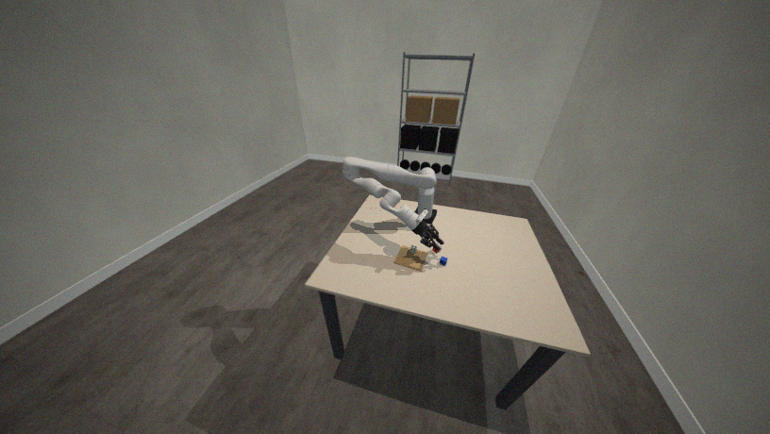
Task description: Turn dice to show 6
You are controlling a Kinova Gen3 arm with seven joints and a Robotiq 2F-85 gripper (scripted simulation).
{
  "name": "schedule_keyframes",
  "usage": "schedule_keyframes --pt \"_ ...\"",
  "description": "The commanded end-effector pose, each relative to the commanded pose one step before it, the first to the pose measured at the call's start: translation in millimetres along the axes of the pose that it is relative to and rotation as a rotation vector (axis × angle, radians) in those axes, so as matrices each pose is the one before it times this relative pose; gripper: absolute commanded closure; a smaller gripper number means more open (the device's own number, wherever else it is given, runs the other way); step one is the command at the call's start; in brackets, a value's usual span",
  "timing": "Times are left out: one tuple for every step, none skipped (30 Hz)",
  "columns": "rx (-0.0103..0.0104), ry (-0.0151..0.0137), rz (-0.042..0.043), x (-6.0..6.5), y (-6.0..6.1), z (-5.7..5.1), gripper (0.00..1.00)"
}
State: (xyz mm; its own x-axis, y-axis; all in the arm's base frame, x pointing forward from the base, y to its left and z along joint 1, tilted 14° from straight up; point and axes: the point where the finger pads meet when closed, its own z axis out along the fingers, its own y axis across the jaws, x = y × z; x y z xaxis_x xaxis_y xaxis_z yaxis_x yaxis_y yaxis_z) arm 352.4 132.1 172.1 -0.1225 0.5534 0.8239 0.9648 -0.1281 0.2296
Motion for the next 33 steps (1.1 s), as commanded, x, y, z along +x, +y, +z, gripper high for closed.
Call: schedule_keyframes --pt "0.00350 -0.04857 -0.01985 2.38 -1.87 0.86 0.54" --pt "0.00000 0.00000 0.00000 0.00 0.00 0.00 0.54" --pt "0.00191 -0.01774 0.00128 0.70 -0.03 0.56 0.54" --pt "0.00160 -0.01870 0.00115 0.81 -0.03 0.58 0.54" --pt "0.00122 -0.01960 0.00099 0.93 -0.03 0.60 0.54" --pt "0.00076 -0.02040 0.00080 1.06 -0.03 0.61 0.54" --pt "0.00023 -0.02112 0.00058 1.20 -0.03 0.61 0.54" --pt "-0.00036 -0.02174 0.00033 1.34 -0.03 0.61 0.54" --pt "-0.00102 -0.02224 0.00005 1.49 -0.04 0.60 0.54" --pt "-0.00020 -0.02557 -0.00014 1.05 0.19 0.09 0.54" --pt "-0.00102 -0.02611 -0.00038 1.18 0.22 0.05 0.54" --pt "-0.00192 -0.02647 -0.00064 1.34 0.23 0.01 0.54" --pt "-0.00287 -0.02670 -0.00089 1.49 0.24 -0.04 0.54" --pt "-0.00386 -0.02680 -0.00115 1.64 0.25 -0.09 0.54" --pt "0.00175 -0.03287 0.00032 1.56 -0.16 0.38 0.54" --pt "0.00023 -0.03284 0.00011 1.83 -0.13 0.19 0.54" --pt "-0.00140 -0.03256 -0.00010 2.11 -0.11 -0.02 0.54" --pt "0.00000 0.00000 0.00000 0.00 0.00 0.00 0.54" --pt "0.00000 0.00000 0.00000 0.00 0.00 0.00 0.54" --pt "-0.00302 -0.03210 -0.00029 2.37 -0.10 -0.24 0.54" --pt "0.00662 -0.04569 0.00043 1.62 -0.49 1.36 0.54" --pt "0.00508 -0.04690 0.00028 2.18 -0.41 0.78 0.54" --pt "0.00151 -0.04520 0.00013 2.90 -0.32 -0.21 0.54" --pt "0.00291 -0.03801 -0.00002 1.48 -0.24 0.44 0.54" --pt "0.00129 -0.03564 -0.00004 1.52 -0.09 -0.02 0.54" --pt "-0.00096 -0.03407 0.00007 1.86 0.03 -0.74 0.54" --pt "-0.00300 -0.03233 0.00025 2.14 0.11 -1.42 0.54" --pt "0.00227 -0.02432 -0.00021 0.92 -0.20 0.27 0.54" --pt "0.00160 -0.02296 -0.00018 0.90 -0.13 0.09 0.54" --pt "0.00055 -0.02199 -0.00008 0.96 -0.05 -0.22 0.54" --pt "-0.00038 -0.02095 0.00004 1.00 0.02 -0.50 0.54" --pt "-0.00119 -0.01983 0.00016 1.02 0.07 -0.75 0.54" --pt "-0.00186 -0.01867 0.00028 1.03 0.12 -0.96 0.54"
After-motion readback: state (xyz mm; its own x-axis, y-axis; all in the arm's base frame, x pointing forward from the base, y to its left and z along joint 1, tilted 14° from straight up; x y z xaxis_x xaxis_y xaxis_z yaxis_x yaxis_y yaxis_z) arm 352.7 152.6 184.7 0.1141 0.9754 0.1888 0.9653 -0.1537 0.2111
